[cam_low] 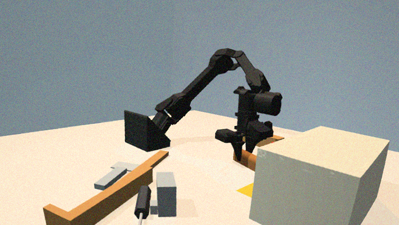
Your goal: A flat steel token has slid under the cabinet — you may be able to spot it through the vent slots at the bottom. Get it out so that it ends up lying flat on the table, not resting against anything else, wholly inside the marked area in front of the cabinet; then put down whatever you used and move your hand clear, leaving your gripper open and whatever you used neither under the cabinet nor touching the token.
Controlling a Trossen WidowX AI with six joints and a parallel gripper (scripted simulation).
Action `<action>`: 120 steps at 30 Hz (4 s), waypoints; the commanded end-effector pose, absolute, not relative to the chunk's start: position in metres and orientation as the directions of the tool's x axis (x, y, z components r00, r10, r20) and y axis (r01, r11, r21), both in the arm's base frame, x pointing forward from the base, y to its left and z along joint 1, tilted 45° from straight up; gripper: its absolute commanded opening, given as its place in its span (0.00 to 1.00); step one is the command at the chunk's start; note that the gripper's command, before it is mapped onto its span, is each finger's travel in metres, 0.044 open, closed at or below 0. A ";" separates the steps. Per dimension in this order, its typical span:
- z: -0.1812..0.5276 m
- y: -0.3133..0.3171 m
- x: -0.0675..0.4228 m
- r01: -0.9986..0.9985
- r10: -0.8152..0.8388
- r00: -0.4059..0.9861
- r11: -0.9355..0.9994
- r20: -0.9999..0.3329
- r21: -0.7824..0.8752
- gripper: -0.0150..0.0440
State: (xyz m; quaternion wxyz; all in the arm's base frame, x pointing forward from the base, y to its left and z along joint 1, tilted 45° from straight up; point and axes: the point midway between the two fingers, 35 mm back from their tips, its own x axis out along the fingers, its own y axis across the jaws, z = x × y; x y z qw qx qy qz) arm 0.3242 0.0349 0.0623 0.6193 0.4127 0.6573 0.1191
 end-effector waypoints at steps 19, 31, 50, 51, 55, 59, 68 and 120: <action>0.068 0.046 0.300 0.399 0.693 0.104 0.628 -0.714 0.668 0.25; 0.071 0.051 0.287 0.400 0.693 0.103 0.628 -0.714 0.668 0.25; 0.077 0.060 0.267 0.401 0.693 0.102 0.628 -0.713 0.667 0.25; 0.077 0.061 0.266 0.401 0.693 0.102 0.628 -0.713 0.667 0.25; 0.078 0.062 0.262 0.401 0.693 0.102 0.628 -0.713 0.667 0.25; 0.079 0.064 0.258 0.401 0.693 0.102 0.627 -0.713 0.667 0.25; 0.082 0.066 0.258 0.399 0.692 0.104 0.629 -0.714 0.668 0.25; 0.088 0.072 0.256 0.401 0.693 0.105 0.628 -0.714 0.668 0.34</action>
